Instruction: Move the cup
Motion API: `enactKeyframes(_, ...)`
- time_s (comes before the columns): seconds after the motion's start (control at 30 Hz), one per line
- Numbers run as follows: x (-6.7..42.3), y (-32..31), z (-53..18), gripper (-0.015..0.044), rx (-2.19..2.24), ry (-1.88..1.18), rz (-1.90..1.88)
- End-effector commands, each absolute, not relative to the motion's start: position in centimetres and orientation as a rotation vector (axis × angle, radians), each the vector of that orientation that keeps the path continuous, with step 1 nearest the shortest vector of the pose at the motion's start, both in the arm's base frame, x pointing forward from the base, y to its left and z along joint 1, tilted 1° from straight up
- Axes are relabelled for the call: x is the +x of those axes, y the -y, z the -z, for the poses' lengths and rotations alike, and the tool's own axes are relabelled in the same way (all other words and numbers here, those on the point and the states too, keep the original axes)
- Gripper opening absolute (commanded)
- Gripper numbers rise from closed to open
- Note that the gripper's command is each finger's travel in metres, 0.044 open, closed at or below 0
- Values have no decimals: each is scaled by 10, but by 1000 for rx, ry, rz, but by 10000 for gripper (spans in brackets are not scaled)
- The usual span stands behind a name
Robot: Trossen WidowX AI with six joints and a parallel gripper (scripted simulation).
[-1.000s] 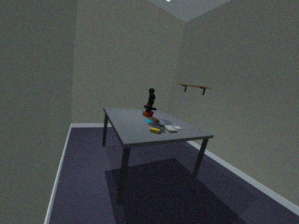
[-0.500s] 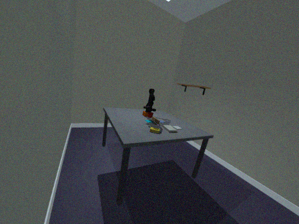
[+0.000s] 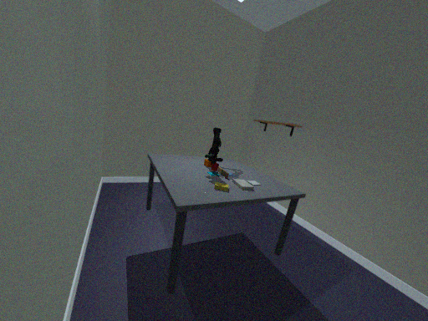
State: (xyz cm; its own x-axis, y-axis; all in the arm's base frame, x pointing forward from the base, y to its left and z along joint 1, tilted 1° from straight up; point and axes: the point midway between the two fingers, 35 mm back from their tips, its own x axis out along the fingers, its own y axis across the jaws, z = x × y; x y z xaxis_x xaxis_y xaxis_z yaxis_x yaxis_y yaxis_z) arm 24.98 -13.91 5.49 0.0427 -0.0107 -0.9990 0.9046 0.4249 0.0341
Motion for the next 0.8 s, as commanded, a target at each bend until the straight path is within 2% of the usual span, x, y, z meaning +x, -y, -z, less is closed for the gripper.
enactKeyframes(0.0,250,139,-47,0,887,-1347,858)
enactKeyframes(0.77,249,140,-23,0,886,-1345,864)
